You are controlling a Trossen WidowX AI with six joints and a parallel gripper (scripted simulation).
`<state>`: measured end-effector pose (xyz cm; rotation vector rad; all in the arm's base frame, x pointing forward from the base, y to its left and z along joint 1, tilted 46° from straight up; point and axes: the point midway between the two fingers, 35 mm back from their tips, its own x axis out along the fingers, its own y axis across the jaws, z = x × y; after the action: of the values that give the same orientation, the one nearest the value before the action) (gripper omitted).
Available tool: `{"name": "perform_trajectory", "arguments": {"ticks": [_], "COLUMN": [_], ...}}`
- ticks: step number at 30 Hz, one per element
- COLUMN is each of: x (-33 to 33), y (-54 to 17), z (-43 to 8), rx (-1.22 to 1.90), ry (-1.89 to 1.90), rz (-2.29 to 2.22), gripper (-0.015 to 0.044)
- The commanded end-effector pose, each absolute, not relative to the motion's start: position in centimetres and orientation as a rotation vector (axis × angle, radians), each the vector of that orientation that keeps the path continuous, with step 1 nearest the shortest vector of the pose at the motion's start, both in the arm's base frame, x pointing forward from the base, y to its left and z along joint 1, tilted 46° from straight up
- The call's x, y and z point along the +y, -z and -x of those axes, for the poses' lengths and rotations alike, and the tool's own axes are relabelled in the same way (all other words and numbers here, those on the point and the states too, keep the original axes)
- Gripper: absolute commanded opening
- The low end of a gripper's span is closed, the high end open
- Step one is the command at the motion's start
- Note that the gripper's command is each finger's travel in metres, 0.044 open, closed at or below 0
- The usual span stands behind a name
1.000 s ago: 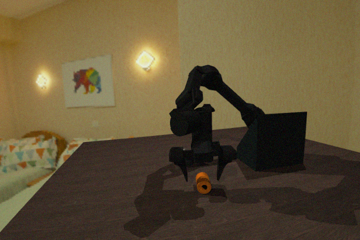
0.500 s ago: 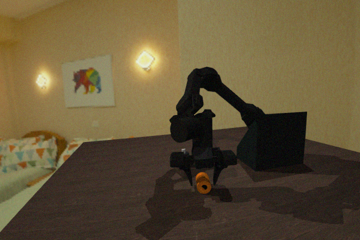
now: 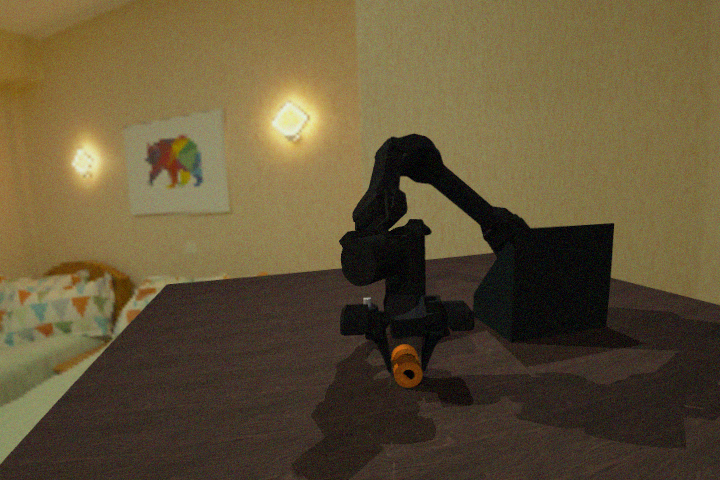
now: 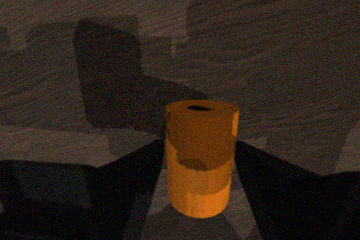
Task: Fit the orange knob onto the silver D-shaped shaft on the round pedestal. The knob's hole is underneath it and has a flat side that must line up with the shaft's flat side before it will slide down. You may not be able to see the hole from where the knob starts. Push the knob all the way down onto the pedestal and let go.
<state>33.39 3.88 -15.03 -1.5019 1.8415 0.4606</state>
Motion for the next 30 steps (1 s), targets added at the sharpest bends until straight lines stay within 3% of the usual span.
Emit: {"name": "perform_trajectory", "arguments": {"ticks": [1, 5, 21, 30], "x": [3.8, 3.8, 4.9, 4.9], "y": [15.0, 15.0, 14.0, 14.0], "z": [-33.4, -33.4, -33.5, -33.5], "rx": [1.842, 1.842, 1.841, 1.82], "ry": [-0.462, -0.462, -0.457, -0.19], "rz": [1.508, 1.508, 1.504, 1.314], "gripper": [0.0207, 0.018, 0.0179, 0.0179]}}
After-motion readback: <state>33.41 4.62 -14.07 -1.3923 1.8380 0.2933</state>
